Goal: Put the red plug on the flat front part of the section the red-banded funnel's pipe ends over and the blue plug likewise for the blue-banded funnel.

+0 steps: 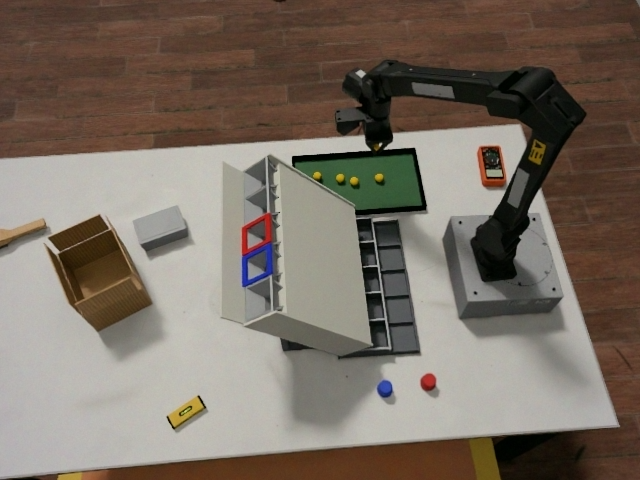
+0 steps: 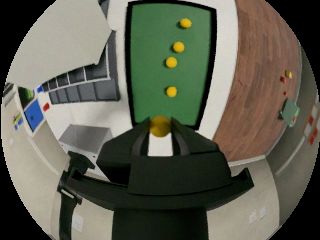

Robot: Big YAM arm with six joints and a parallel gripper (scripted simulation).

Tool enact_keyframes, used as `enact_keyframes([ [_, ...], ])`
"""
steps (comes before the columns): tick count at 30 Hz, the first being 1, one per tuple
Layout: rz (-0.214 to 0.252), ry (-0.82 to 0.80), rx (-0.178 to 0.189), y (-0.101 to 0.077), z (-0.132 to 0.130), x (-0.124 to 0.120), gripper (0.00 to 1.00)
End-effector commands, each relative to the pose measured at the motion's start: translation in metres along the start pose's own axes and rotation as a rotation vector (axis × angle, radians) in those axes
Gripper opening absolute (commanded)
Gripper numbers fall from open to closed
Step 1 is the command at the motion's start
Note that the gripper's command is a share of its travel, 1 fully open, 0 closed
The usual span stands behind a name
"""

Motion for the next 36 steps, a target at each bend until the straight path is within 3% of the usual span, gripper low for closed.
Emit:
enact_keyframes([
  [1, -0.008, 0.033, -0.008, -0.0166, -0.018, 0.032, 0.0],
  [21, -0.006, -0.001, -0.007, -0.0191, -0.0184, 0.0384, 0.0],
  [36, -0.024, 0.034, -0.05, -0.0197, -0.0183, 0.0384, 0.0],
])
Point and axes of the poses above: the point where the finger pads meet when closed, its own y axis out along the fingers, its own z axis across the jaws, x = y × z, the point moved 1 cm from there along -y, back along the fingers, and after that the axes turned 8 degrees about -y, right-handed, at the moved point
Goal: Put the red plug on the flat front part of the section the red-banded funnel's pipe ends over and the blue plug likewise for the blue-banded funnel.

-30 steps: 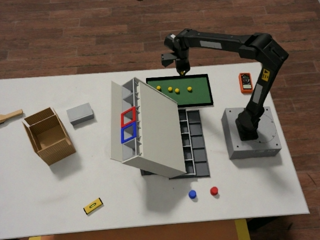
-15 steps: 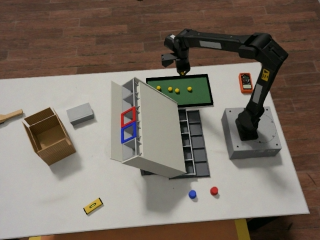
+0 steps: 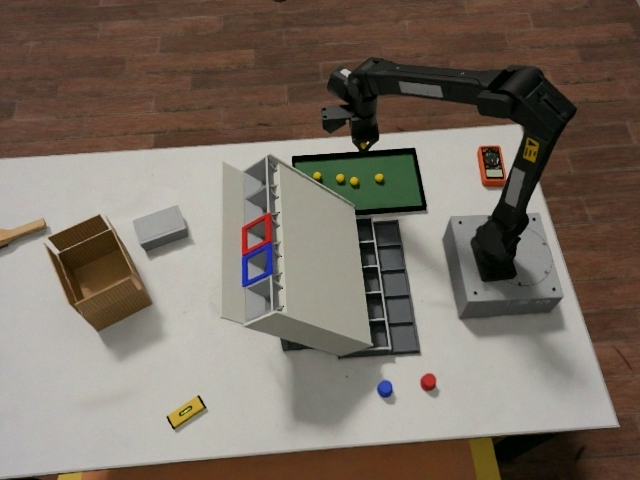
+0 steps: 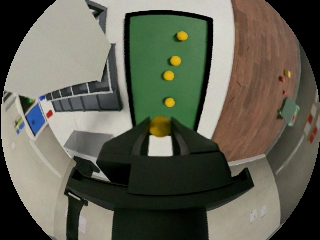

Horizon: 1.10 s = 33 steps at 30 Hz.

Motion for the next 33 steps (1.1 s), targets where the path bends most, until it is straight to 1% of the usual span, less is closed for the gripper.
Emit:
enact_keyframes([
  [1, -0.023, 0.017, -0.042, -0.011, -0.011, 0.006, 0.0],
  [2, -0.023, 0.017, -0.042, -0.011, -0.011, 0.006, 0.0],
  [17, -0.178, 0.003, -0.046, -0.08, 0.113, 0.057, 0.0],
  [19, -0.178, 0.003, -0.046, -0.08, 0.113, 0.057, 0.0],
  [33, -0.323, -0.011, -0.084, -0.143, 0.202, 0.104, 0.0],
])
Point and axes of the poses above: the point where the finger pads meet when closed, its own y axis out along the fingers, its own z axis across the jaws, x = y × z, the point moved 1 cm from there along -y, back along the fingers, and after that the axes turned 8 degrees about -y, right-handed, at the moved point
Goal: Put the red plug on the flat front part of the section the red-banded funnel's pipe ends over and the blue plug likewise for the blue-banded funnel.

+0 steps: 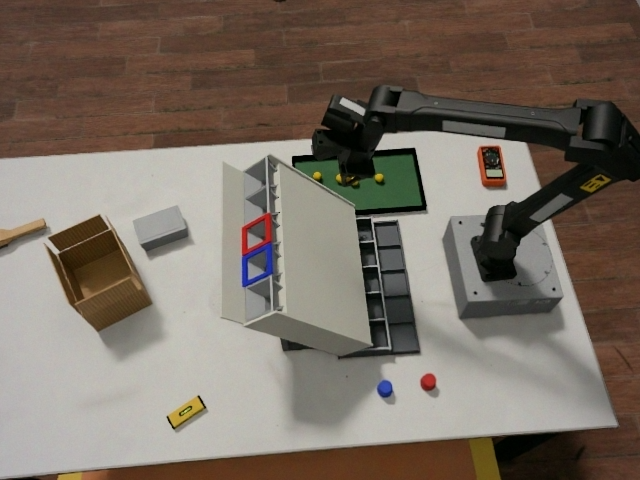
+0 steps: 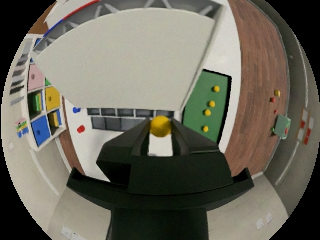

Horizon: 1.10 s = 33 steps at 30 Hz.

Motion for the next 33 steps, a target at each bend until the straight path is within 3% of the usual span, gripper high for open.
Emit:
enact_keyframes([
  [1, -0.042, 0.037, -0.013, -0.018, 0.021, 0.018, 0.0],
  [3, -0.042, 0.037, -0.013, -0.018, 0.021, 0.018, 0.0],
  [18, -0.165, 0.06, -0.033, -0.068, 0.109, 0.08, 0.0],
  [33, -0.165, 0.06, -0.031, -0.069, 0.109, 0.081, 0.0],
])
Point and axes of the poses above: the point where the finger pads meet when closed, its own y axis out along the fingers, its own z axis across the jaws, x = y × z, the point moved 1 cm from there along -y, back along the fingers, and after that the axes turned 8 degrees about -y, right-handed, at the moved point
